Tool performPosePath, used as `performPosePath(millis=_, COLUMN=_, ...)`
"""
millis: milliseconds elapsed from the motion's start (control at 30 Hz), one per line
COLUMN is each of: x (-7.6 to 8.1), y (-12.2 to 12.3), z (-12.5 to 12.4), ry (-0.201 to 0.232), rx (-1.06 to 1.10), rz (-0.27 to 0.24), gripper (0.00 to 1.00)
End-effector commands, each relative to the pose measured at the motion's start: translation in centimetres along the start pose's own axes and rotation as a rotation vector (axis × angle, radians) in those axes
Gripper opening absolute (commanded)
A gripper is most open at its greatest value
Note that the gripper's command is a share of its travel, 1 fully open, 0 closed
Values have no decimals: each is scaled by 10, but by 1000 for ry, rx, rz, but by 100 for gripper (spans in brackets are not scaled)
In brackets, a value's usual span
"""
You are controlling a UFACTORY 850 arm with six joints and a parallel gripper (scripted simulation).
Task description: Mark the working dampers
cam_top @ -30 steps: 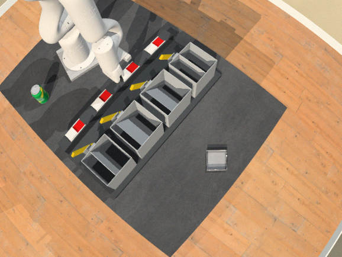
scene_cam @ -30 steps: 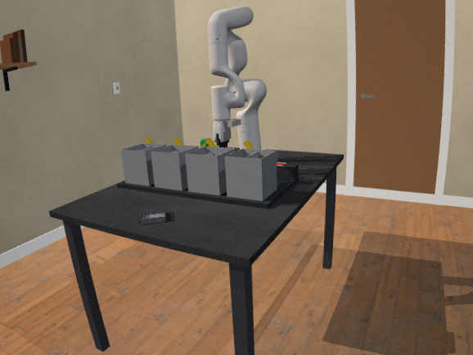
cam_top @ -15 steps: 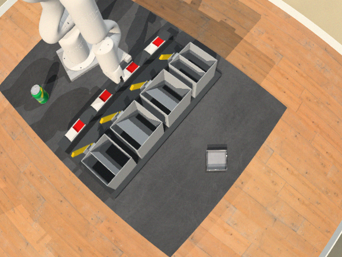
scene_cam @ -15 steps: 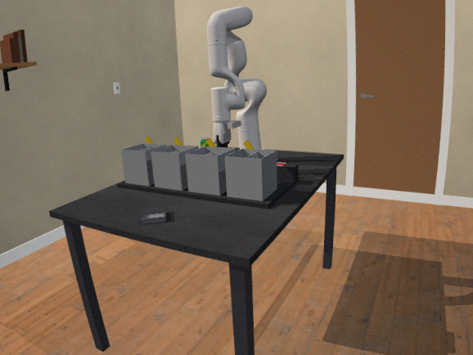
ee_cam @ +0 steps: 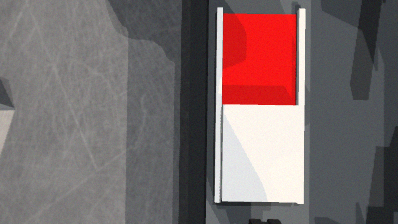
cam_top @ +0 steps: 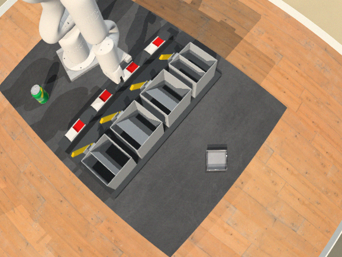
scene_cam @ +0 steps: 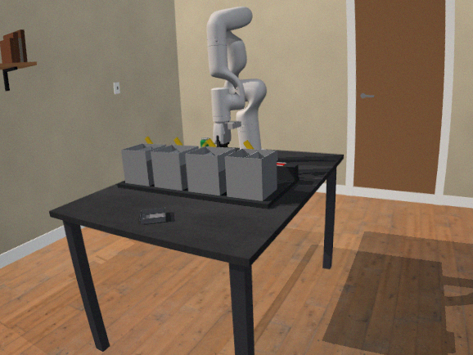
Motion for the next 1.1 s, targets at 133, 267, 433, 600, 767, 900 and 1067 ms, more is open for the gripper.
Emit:
performPosePath(millis=133, x=0, y=0, z=0, ry=3, rx=0, rz=-4, gripper=0)
performPosePath(millis=267, x=0, y=0, z=0, ry=3, rx=0, rz=-4, gripper=0)
performPosePath(millis=433, x=0, y=0, z=0, ry=3, rx=0, rz=-4, gripper=0)
performPosePath(millis=600, x=0, y=0, z=0, ry=3, rx=0, rz=-4, gripper=0)
performPosePath(millis=767, x=-2, y=0, z=0, ry=3, rx=0, rz=-4, gripper=0)
performPosePath(millis=900, x=-4, y=0, z=0, ry=3, rx=0, rz=-4, gripper=0)
performPosePath(millis=1067, x=-7, y=0, z=0, ry=3, rx=0, rz=-4, gripper=0)
Point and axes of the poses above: the point where the finger pads meet when closed, its own x axis back along the fingers, its own z axis across the jaws, y = z × x, the point moved 4 cm from there along x, back along the fingers, and after that the axes turned 7 degrees about x, right-handed, at the moved point
